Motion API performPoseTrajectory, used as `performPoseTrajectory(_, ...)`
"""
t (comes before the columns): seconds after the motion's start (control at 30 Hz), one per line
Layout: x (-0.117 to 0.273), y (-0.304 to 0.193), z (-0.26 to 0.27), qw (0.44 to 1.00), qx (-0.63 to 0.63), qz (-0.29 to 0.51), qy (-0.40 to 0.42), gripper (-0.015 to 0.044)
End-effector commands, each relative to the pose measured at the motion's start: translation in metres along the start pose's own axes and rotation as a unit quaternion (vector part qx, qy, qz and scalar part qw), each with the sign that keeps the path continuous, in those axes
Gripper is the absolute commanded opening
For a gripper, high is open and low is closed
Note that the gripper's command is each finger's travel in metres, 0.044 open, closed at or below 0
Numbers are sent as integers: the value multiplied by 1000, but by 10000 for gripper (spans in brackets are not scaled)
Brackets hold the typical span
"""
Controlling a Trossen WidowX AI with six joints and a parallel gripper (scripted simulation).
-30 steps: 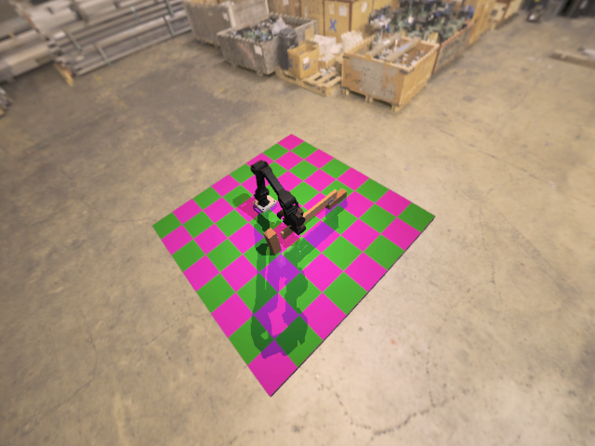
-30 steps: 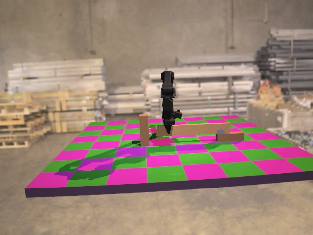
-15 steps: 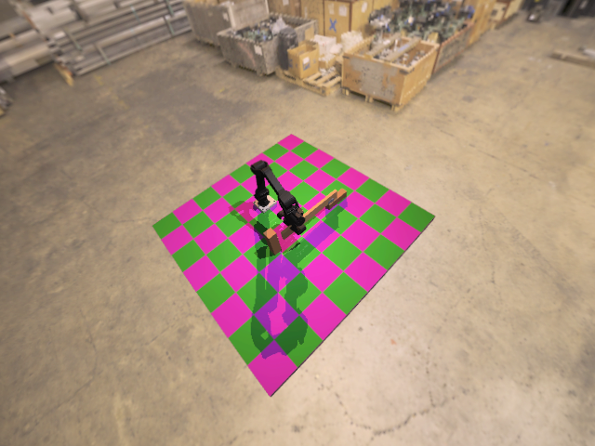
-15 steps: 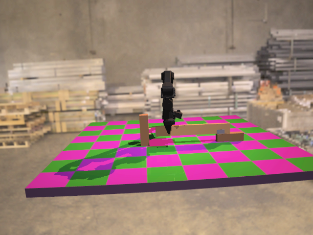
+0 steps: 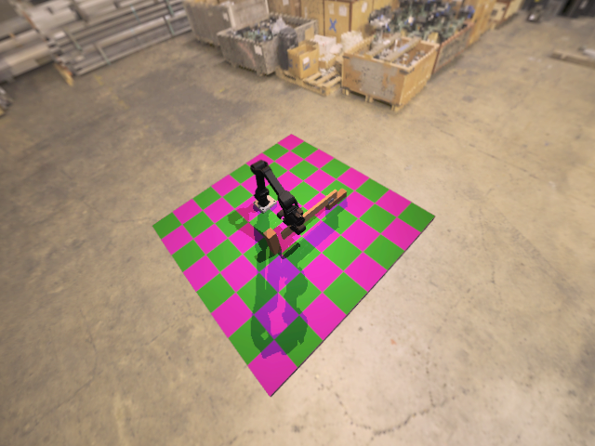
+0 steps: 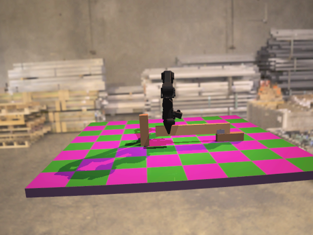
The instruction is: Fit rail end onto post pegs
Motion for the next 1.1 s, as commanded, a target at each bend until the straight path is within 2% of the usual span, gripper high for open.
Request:
performPoseTrajectory(0.0,3,0,0,1000,0,0,-3,0)
performPoseTrajectory(1.07,-2,-7,1,1000,0,0,-3,0)
Point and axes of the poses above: the point midway between the two fingers, 35 mm back from their tips, its own x axis back along the fingers, its own z axis across the jaws, y = z × x, the point moved 8 cm from there along x, back along the fingers, and after that the axes turned 1 degree about -x, right-handed, at the moved point
